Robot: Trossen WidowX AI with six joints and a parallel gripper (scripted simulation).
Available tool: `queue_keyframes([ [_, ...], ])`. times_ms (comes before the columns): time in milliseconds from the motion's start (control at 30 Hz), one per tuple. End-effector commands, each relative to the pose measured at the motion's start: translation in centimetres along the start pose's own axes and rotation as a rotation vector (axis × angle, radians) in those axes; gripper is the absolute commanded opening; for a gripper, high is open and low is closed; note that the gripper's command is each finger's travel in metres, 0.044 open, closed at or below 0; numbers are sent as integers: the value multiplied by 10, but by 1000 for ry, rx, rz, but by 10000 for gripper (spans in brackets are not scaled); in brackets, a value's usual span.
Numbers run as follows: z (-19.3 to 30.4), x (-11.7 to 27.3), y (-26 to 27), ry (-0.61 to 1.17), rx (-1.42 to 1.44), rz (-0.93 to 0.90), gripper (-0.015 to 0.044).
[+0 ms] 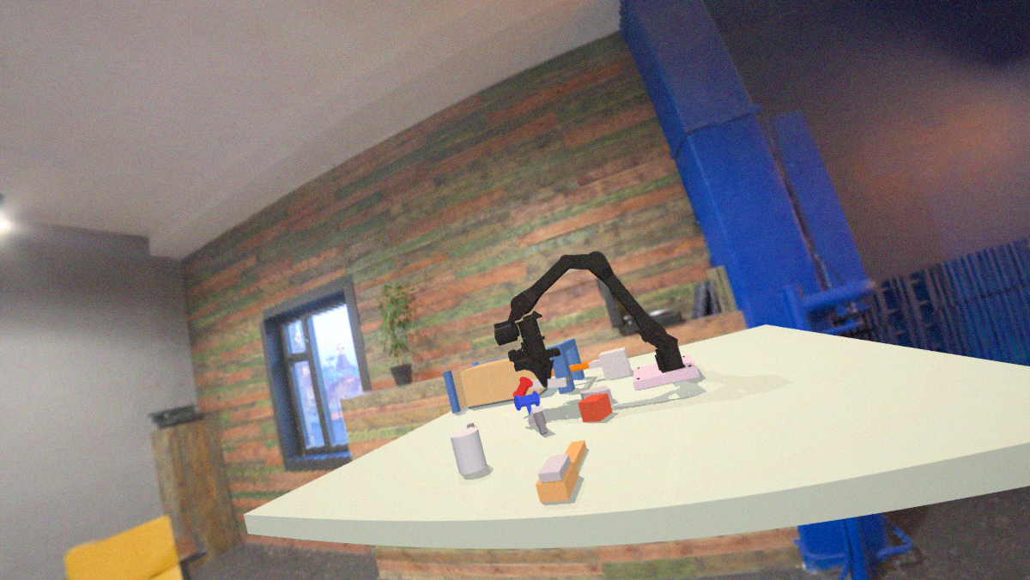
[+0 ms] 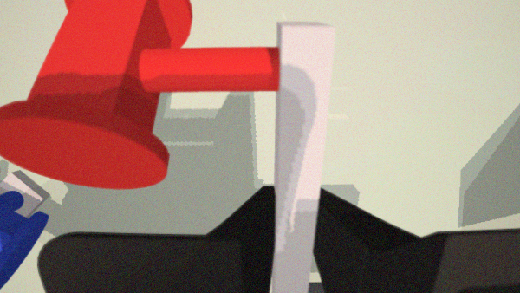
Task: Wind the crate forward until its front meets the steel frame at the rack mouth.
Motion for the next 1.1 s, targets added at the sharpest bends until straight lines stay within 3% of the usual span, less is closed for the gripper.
queue_keyframes([
  [0,1,64,0,-40,3,-7,0],
  [100,9,99,-2,-38,3,-6,0],
  [400,7,101,-9,-59,-60,-14,0],
  [1067,6,113,-127,-154,-964,-37,0],
])
Point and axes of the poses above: the point midway between the two fingers, 35 mm back from their tips, its own x axis back along the fingers, its own y axis across the jaws, z = x × y, the point moved 3 cm from there along x, back along the fingers, and after that the axes turned 5 degrees about x, right-handed, at the moved point
